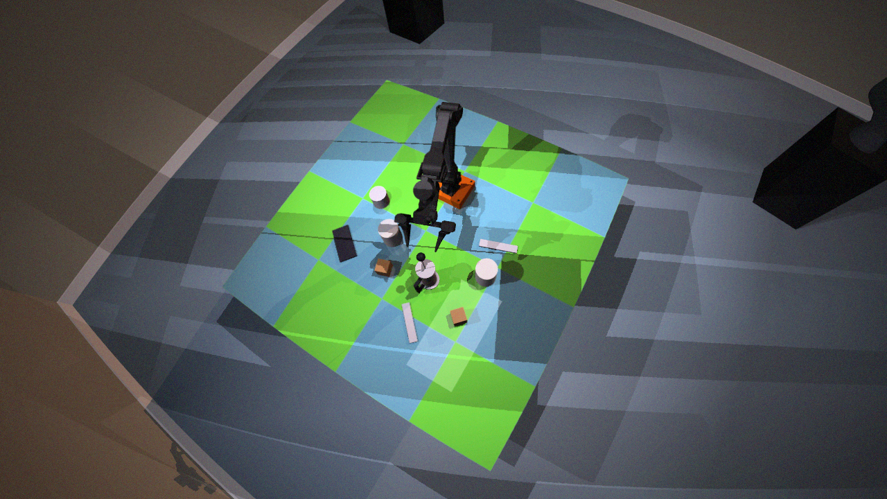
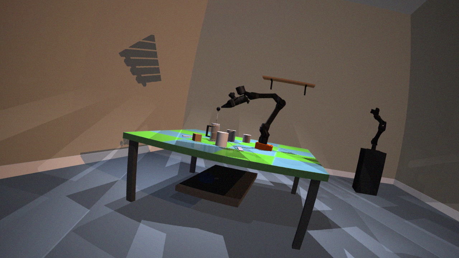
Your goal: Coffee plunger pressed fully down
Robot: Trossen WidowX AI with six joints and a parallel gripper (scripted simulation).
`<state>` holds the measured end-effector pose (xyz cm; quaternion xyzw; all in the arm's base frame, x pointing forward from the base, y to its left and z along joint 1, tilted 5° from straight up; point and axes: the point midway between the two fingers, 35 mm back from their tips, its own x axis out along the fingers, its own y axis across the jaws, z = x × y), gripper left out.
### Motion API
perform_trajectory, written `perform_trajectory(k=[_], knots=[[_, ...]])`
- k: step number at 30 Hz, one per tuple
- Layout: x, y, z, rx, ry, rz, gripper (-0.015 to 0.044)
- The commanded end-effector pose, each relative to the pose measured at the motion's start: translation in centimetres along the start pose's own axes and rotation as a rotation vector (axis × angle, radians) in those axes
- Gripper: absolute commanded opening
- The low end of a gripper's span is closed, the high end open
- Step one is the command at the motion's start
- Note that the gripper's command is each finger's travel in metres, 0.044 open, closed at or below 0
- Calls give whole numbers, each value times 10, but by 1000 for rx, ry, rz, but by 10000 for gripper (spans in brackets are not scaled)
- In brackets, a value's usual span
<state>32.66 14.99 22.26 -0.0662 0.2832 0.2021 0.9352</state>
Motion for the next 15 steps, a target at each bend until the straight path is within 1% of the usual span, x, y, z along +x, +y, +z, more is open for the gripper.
perform_trajectory(k=[1,15], knots=[[7,1,0,4,-1,5,440],[29,1,0,4,-2,5,440]])
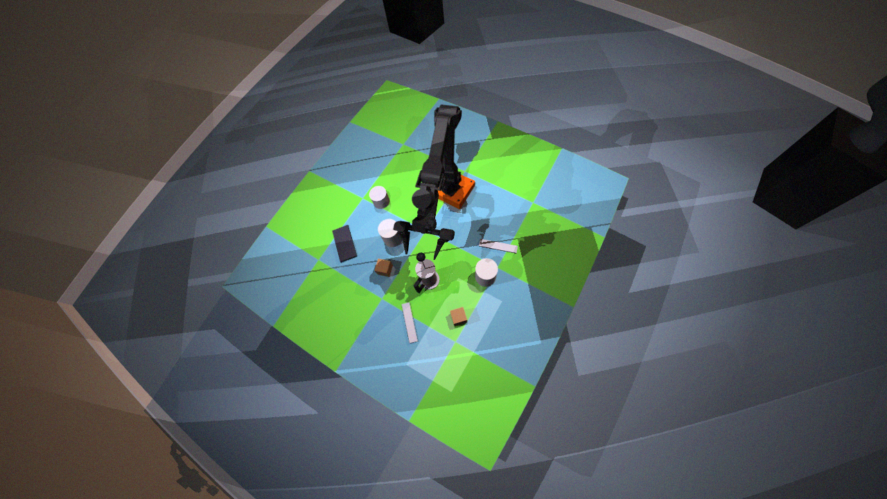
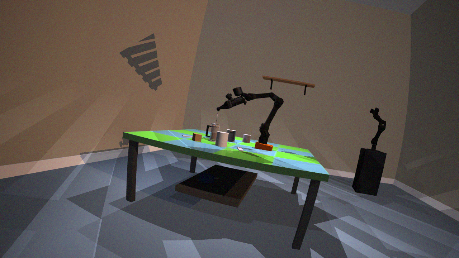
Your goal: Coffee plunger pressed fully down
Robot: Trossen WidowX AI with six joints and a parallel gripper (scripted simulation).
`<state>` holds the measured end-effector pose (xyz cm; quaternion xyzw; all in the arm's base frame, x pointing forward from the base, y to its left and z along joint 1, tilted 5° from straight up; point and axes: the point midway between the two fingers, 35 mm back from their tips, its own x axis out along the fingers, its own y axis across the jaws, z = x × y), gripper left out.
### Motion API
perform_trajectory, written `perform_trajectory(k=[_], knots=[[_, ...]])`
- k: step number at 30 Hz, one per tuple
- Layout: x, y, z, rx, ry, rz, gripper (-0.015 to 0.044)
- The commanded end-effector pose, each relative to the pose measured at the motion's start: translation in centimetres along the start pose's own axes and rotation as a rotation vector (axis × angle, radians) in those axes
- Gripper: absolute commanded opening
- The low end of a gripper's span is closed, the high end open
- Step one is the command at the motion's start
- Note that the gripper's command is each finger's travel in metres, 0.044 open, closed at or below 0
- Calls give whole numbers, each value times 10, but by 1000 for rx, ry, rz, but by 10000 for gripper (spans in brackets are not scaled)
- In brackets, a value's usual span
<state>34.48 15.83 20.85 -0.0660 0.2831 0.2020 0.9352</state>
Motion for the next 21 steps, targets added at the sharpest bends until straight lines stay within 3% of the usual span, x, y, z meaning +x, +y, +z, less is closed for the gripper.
perform_trajectory(k=[1,2,14,21], knots=[[6,1,0,4,-2,5,440],[6,1,0,4,-2,5,440],[6,1,0,4,-2,5,125],[6,1,0,4,-2,5,118]])
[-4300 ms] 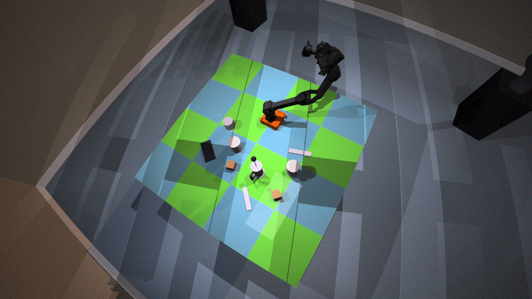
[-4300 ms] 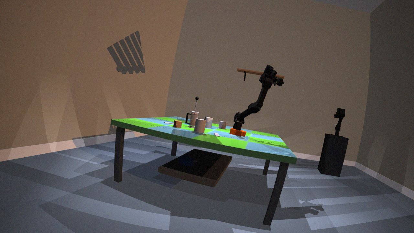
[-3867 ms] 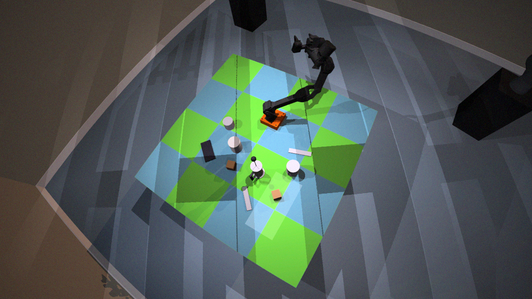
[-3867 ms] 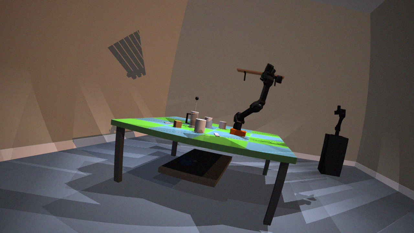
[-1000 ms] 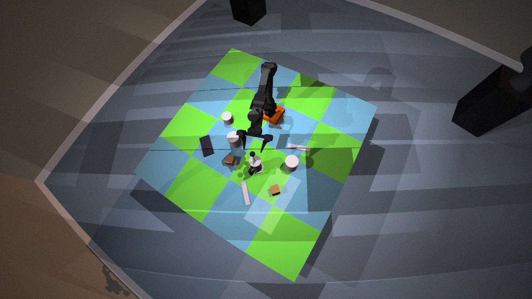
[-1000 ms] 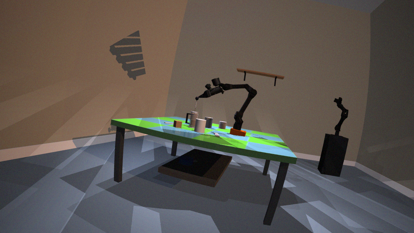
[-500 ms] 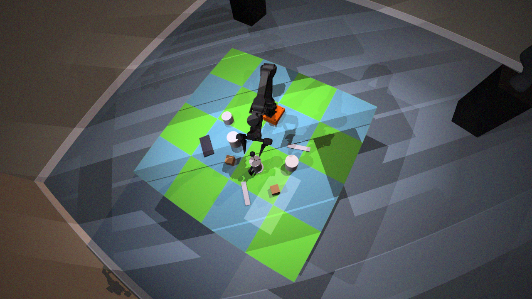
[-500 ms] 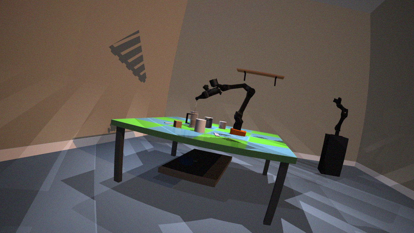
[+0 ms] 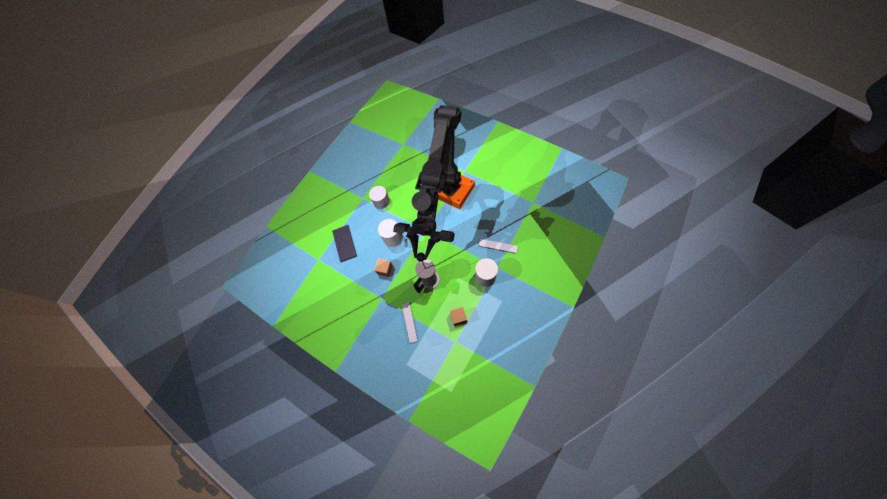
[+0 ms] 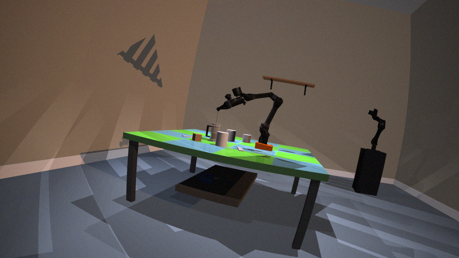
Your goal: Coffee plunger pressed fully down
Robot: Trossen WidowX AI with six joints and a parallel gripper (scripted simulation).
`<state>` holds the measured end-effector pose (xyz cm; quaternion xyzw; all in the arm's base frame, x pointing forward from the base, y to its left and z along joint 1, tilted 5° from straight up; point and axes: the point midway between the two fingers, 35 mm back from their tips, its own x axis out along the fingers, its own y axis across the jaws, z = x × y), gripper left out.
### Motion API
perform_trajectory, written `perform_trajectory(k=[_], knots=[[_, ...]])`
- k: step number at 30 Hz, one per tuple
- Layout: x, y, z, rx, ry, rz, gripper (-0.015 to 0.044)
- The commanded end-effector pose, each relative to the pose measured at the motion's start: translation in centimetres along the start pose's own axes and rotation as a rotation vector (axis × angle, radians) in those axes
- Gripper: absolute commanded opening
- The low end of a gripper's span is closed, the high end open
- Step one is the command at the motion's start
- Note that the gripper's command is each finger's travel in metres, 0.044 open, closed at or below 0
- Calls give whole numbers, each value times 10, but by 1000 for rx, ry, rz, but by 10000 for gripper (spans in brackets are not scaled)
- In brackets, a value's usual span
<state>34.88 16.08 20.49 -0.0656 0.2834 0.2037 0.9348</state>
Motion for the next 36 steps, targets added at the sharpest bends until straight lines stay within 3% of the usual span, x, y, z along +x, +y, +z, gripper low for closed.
perform_trajectory(k=[1,36], knots=[[0,0,1,4,-2,2,118],[33,0,-40,4,-3,2,118]])
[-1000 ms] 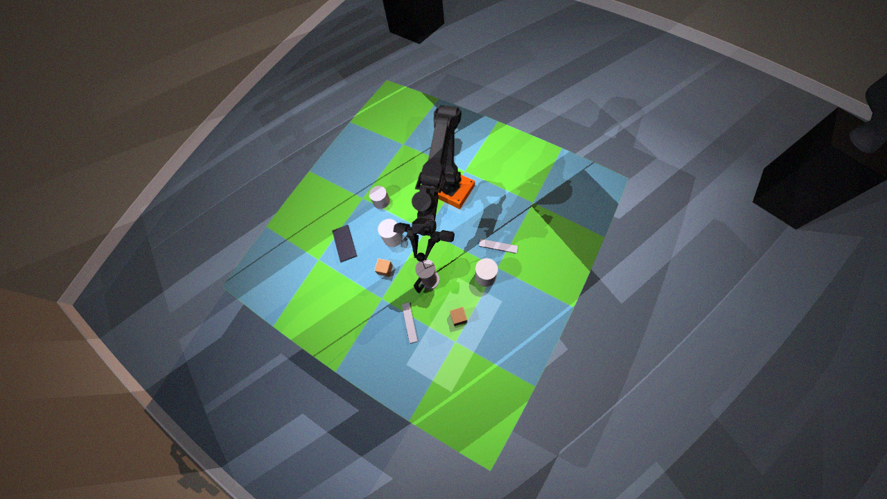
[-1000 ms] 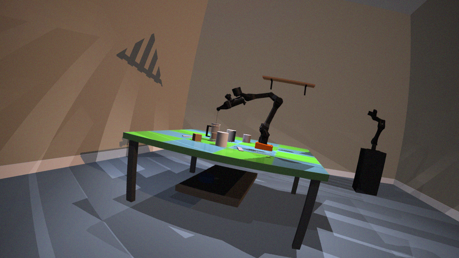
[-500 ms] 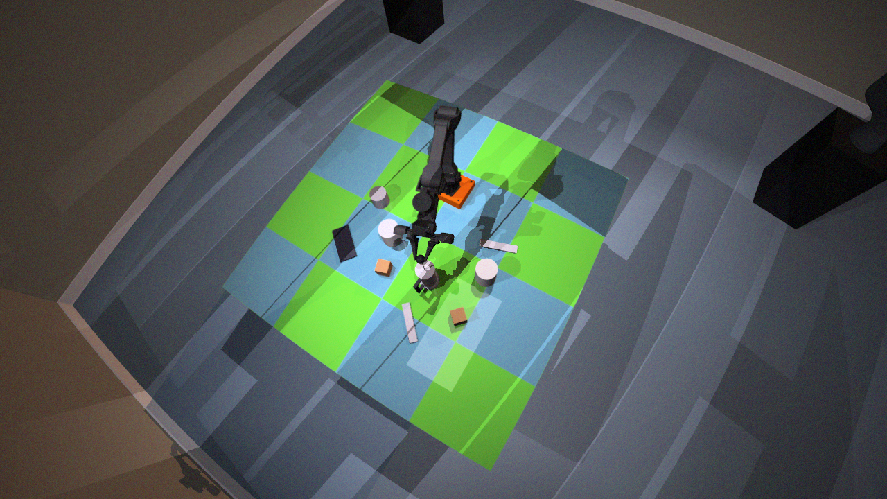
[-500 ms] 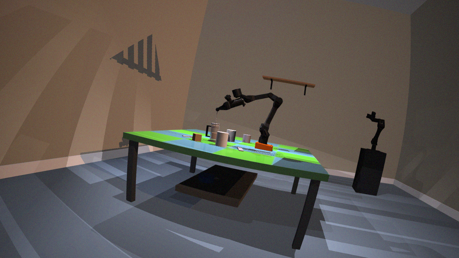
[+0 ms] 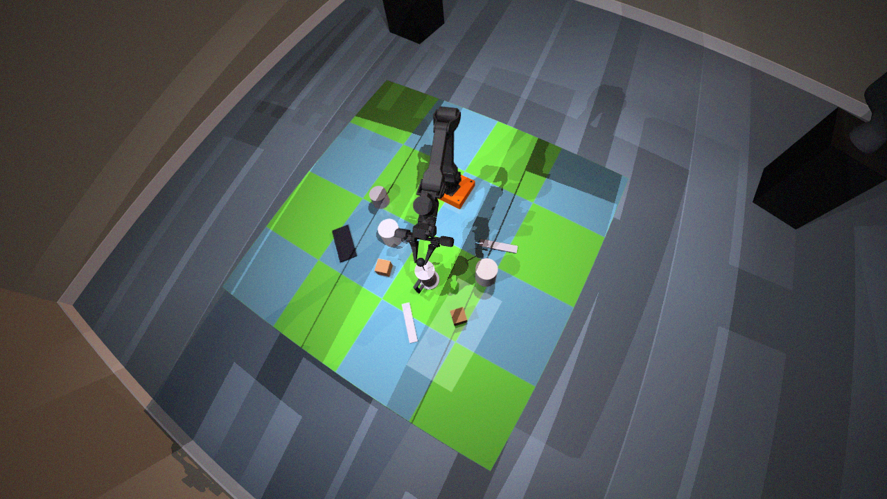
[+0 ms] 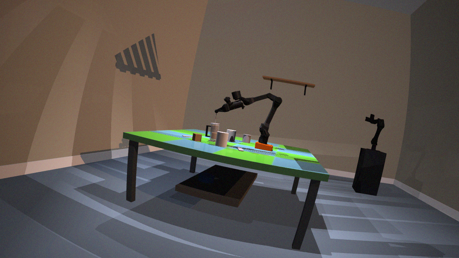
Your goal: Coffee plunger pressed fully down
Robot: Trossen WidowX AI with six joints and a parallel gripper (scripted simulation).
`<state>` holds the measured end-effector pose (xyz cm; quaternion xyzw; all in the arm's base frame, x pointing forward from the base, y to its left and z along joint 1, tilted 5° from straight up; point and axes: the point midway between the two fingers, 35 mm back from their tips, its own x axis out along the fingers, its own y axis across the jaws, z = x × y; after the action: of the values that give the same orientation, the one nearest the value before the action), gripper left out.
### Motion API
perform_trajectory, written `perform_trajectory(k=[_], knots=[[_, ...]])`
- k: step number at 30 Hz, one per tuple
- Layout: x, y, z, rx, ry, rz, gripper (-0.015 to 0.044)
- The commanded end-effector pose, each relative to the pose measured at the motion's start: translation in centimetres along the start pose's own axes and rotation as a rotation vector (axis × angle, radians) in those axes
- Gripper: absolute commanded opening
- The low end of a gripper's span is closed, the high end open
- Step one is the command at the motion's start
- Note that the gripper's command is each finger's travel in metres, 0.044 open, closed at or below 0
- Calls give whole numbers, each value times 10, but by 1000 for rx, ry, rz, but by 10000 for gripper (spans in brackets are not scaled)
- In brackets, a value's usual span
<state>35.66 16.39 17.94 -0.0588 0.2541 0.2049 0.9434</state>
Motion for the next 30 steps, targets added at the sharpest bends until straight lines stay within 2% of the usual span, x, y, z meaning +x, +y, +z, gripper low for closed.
perform_trajectory(k=[1,30], knots=[[11,0,-26,3,60,3,118],[37,0,-57,3,59,3,118]])
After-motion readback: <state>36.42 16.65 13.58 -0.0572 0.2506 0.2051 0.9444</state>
